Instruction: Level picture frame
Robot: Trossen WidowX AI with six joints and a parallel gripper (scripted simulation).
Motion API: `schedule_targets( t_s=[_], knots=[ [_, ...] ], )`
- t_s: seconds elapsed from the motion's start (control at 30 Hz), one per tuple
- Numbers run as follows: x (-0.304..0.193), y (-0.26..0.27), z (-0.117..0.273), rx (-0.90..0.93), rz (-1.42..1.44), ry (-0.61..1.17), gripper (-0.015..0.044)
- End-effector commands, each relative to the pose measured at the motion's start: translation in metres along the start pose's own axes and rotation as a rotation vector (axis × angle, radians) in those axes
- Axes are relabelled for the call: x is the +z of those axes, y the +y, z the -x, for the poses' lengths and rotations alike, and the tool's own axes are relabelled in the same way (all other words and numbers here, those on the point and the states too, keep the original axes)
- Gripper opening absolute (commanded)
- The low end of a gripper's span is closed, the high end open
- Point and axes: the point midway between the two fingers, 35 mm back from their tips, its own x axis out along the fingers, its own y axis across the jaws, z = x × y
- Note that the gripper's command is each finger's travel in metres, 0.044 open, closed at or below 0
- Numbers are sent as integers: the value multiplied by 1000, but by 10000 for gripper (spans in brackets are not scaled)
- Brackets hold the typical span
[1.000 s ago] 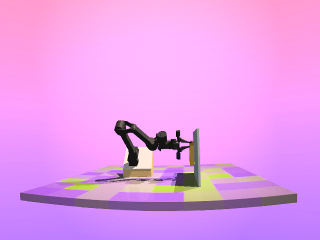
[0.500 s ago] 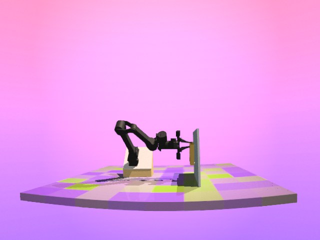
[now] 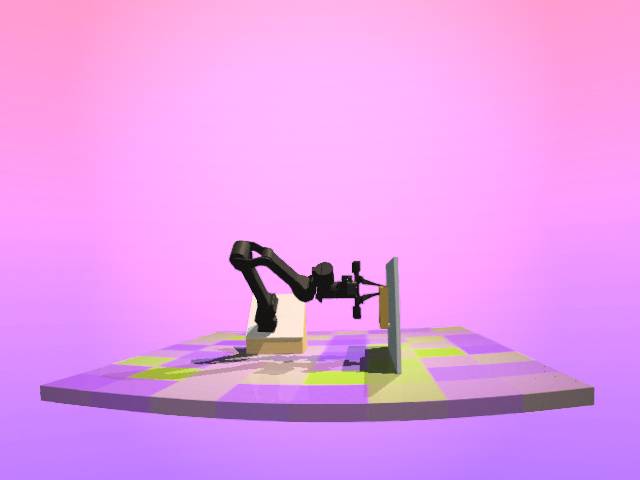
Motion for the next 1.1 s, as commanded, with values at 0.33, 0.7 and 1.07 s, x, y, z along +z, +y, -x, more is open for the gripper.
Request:
schedule_targets(
  t_s=[0.33, 0.7, 1.07],
  knots=[
    [0, 0, 0, 0, 26, 0, 157],
    [5, 3, 20, 3, -14, 1, 260],
    [1, -5, 99, 16, -181, 7, 260]
  ],
)
